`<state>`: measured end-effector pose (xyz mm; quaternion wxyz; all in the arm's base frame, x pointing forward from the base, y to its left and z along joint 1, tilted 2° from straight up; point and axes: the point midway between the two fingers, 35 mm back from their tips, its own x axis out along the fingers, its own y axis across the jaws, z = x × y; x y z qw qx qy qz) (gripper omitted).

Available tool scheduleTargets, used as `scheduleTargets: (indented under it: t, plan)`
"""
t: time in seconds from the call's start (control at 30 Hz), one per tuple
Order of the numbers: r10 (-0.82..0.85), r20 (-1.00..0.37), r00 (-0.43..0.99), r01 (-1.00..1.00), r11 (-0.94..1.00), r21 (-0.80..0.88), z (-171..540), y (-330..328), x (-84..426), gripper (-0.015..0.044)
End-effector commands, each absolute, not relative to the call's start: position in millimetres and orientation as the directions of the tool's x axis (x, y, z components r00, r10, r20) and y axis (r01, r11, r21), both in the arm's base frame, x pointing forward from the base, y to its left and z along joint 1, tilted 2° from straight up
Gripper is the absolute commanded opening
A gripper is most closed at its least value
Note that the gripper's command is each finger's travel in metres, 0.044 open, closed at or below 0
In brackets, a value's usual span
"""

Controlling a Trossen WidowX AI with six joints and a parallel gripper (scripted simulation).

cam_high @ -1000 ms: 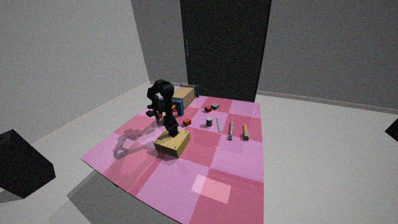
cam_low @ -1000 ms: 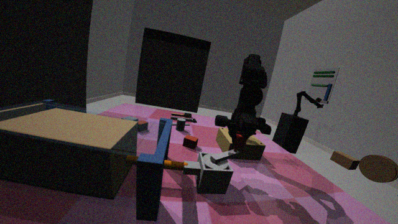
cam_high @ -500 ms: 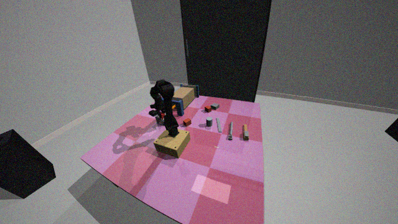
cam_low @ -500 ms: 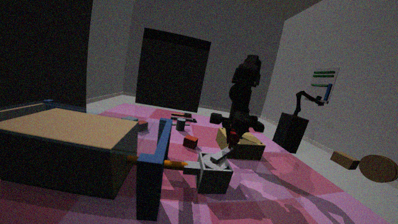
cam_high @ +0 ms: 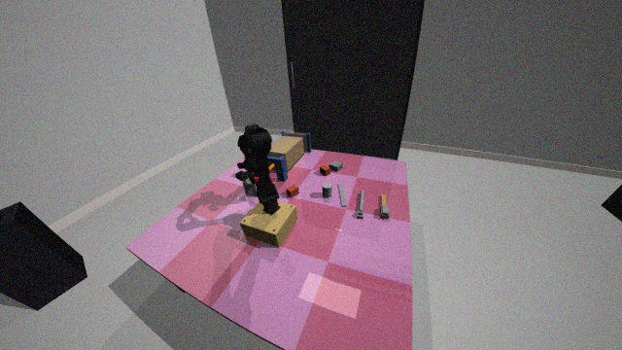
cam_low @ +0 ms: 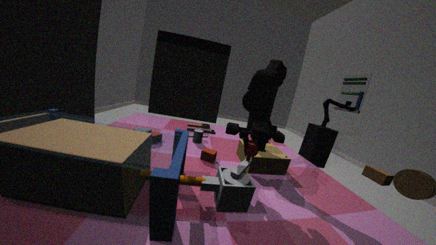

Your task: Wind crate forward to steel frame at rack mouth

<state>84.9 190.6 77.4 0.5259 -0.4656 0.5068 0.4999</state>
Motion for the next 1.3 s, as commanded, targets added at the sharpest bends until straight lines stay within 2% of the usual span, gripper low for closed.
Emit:
scheduleTargets:
  t: [0.0,1.27]
  plan:
    - [0.034,-0.999,0.034,-0.995,0.095,-0.031,74.8,183.9,102.3,0.0000]
    - [0.033,-0.999,0.038,-0.995,0.095,-0.035,76.5,181.0,147.3,0.0000]
